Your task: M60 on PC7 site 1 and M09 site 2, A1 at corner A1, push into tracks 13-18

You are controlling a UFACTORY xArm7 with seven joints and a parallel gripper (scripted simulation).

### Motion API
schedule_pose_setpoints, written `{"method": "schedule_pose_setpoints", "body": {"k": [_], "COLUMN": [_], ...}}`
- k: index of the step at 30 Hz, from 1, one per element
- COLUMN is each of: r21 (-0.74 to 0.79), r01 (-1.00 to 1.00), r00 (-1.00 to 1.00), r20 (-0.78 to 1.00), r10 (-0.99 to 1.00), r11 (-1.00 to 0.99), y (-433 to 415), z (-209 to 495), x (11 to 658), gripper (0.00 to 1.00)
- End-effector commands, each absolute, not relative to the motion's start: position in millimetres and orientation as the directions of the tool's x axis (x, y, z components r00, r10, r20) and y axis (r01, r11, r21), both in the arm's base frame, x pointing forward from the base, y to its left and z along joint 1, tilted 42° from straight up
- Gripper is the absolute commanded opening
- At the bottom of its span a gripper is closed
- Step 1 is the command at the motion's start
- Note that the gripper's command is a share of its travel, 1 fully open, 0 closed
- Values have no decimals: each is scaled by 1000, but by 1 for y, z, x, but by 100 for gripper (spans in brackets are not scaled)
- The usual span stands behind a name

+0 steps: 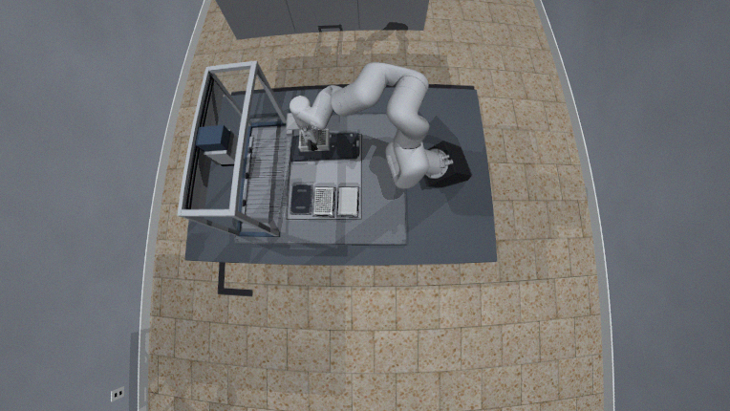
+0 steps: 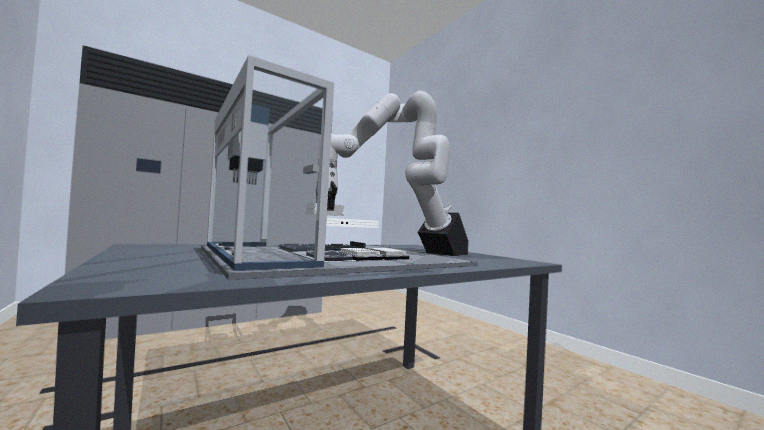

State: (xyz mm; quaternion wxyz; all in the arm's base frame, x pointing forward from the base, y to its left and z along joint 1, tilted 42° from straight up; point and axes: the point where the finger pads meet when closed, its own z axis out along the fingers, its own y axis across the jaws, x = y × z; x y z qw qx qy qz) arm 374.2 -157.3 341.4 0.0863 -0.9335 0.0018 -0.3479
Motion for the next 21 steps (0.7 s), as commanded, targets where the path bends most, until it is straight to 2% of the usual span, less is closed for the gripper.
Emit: {"method": "schedule_pose_setpoints", "body": {"k": [1,10,21], "r21": [-166,-165,-388], "r01": [50,50,-224], "r00": [755,755,723], "r20": [652,652,549], "r10": [-71,-71,-419], "r11": [-985,-985,-894], "y": [-175,-193,-193], "z": [336,329,329], "x": [371,367,367], "gripper": [0,0,0]}}
